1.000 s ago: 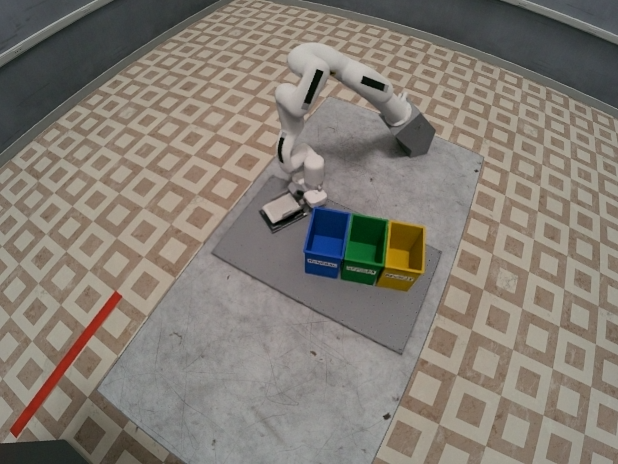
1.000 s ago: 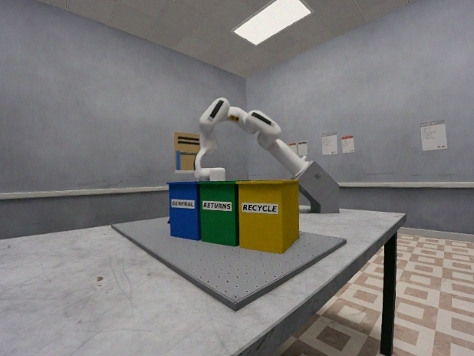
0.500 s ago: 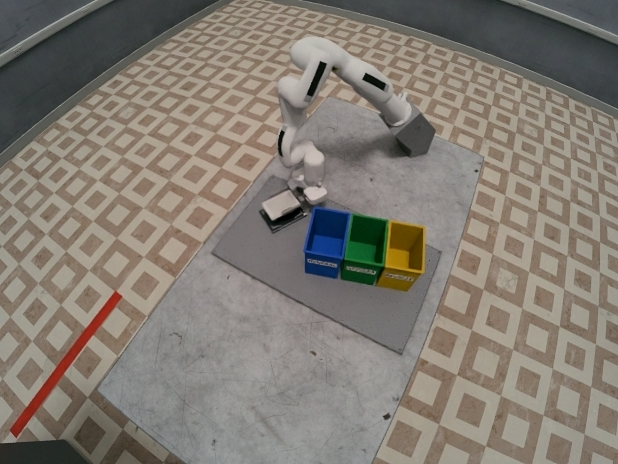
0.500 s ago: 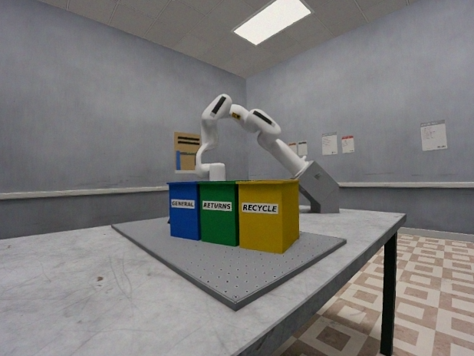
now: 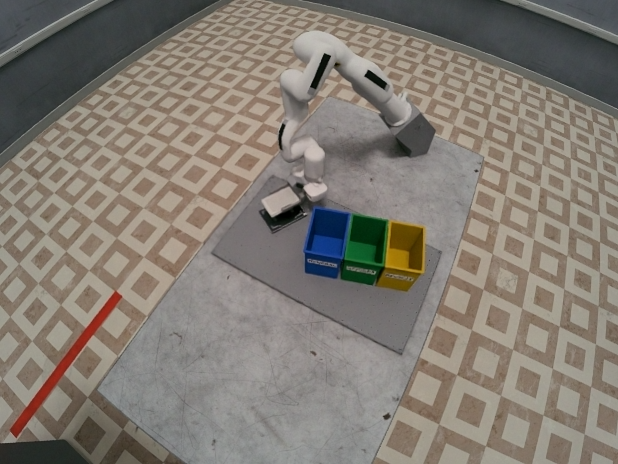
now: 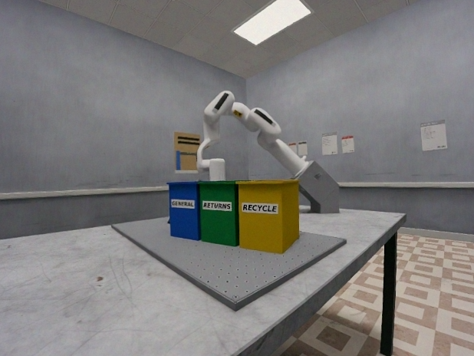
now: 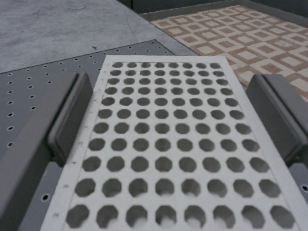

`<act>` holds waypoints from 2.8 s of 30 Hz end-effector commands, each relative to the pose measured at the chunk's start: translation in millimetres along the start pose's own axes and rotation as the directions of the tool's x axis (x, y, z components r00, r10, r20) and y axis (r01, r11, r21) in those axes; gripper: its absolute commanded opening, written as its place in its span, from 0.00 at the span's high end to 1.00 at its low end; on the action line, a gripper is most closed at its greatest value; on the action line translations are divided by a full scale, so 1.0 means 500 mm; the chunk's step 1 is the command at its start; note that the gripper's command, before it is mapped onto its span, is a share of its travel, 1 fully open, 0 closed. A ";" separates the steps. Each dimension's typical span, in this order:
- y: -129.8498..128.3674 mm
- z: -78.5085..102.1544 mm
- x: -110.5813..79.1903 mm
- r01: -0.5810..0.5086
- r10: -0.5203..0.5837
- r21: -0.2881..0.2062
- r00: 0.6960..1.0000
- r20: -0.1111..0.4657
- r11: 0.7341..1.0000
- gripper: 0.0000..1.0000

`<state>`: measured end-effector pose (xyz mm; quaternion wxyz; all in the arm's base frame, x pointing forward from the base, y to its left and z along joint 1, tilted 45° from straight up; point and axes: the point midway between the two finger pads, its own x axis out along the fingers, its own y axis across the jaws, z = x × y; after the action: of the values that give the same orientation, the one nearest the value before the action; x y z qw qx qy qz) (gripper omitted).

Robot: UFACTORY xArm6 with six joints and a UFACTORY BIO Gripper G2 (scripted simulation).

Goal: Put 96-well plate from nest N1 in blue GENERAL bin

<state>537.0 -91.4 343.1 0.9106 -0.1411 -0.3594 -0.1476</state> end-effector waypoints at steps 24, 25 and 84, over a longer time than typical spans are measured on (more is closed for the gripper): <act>0.000 0.089 0.002 0.000 0.000 0.000 1.000 0.000 1.000 1.00; 0.000 0.089 0.002 0.000 0.000 0.000 1.000 0.000 1.000 1.00; 0.000 0.249 0.002 0.000 0.000 0.000 1.000 0.000 1.000 1.00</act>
<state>462.5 -47.0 429.1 0.9106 -0.1412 -0.3592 -0.1478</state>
